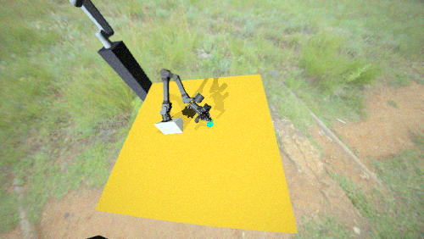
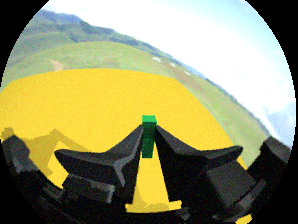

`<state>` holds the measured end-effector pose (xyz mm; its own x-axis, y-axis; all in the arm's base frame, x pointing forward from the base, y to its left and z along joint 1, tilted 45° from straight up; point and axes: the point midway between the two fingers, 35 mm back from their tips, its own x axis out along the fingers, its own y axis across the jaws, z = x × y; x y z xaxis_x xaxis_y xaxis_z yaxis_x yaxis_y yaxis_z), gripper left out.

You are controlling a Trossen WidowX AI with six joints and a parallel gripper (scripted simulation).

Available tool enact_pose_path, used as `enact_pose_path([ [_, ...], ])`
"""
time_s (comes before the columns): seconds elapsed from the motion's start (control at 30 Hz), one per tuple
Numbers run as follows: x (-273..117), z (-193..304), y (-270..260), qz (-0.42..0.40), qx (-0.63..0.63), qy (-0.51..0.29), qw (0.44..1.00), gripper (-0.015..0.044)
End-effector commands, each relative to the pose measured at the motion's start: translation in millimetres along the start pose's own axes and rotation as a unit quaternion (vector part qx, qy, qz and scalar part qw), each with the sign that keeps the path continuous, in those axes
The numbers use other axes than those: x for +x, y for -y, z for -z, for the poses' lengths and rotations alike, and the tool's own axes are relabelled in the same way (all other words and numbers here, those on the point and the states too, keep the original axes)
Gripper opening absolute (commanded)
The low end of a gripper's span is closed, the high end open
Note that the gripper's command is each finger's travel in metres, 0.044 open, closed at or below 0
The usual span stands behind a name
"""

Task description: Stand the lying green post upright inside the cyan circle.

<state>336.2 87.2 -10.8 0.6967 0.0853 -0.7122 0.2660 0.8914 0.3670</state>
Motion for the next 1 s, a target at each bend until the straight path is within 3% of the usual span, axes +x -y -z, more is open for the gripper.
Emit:
enact_pose_path([
  [0.0,-3.8,-0.9,0.5,-0.002,0.008,0.017,1.000,0.0022],
  [0.97,-30.1,-6.4,-1.6,-0.033,0.063,0.108,0.992,0.0022],
])
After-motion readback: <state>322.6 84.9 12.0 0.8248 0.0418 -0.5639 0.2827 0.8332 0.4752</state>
